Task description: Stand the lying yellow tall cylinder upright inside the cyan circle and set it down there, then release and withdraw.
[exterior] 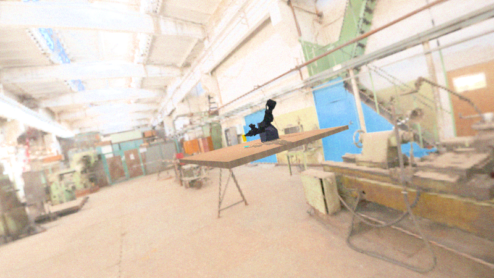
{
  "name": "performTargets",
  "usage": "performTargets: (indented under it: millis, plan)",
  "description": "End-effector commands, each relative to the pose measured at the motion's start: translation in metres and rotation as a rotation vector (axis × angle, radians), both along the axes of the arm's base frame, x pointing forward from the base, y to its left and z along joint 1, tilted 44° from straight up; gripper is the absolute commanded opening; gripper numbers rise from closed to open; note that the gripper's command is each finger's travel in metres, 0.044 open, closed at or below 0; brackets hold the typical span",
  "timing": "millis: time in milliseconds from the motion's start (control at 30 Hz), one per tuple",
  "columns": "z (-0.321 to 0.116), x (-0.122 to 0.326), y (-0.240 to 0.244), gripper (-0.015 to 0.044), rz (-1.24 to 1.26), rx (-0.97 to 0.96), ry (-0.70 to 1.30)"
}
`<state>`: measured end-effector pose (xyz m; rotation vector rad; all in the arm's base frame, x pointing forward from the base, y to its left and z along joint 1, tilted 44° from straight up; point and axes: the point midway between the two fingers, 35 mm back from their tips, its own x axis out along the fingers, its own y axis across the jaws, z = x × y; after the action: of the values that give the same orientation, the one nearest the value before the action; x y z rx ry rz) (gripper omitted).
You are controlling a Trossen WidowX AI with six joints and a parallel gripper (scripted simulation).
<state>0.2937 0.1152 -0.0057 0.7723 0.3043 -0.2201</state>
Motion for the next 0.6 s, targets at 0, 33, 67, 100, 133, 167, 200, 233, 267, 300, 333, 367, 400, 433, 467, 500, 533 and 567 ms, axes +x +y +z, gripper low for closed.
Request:
performTargets:
  millis: [0, 33, 67, 100, 133, 167, 200, 233, 267, 300, 333, 367, 400, 433, 467, 500, 533, 567]
  plan:
    - [-0.008, 0.000, 0.008, 0.0105, -0.005, 0.003, -0.006]
    - [-0.010, -0.001, 0.009, 0.0105, -0.005, 0.002, -0.008]
    - [-0.011, -0.001, 0.011, 0.0105, -0.006, 0.001, -0.010]
    - [-0.013, -0.001, 0.012, 0.0105, -0.007, 0.000, -0.012]
    - [-0.015, -0.002, 0.014, 0.0105, -0.008, -0.001, -0.014]
    - [-0.017, -0.002, 0.015, 0.0105, -0.008, -0.002, -0.016]
    - [-0.019, -0.003, 0.017, 0.0105, -0.009, -0.003, -0.018]
    - [-0.021, -0.003, 0.018, 0.0105, -0.010, -0.004, -0.019]
    - [-0.022, -0.004, 0.019, 0.0105, -0.010, -0.005, -0.021]
    - [-0.023, -0.004, 0.020, 0.0105, -0.010, -0.005, -0.022]
    - [-0.024, -0.004, 0.020, 0.0105, -0.011, -0.006, -0.023]
    - [-0.024, -0.005, 0.020, 0.0105, -0.011, -0.006, -0.023]
    - [-0.024, -0.005, 0.021, 0.0105, -0.011, -0.006, -0.024]
    - [-0.025, -0.005, 0.021, 0.0105, -0.011, -0.006, -0.023]
    - [-0.027, -0.005, 0.024, 0.0105, -0.009, -0.007, -0.021]
    - [-0.030, -0.006, 0.027, 0.0105, -0.008, -0.008, -0.019]
    - [-0.034, -0.006, 0.031, 0.0105, -0.006, -0.010, -0.017]
    - [-0.036, -0.007, 0.033, 0.0105, -0.005, -0.011, -0.015]
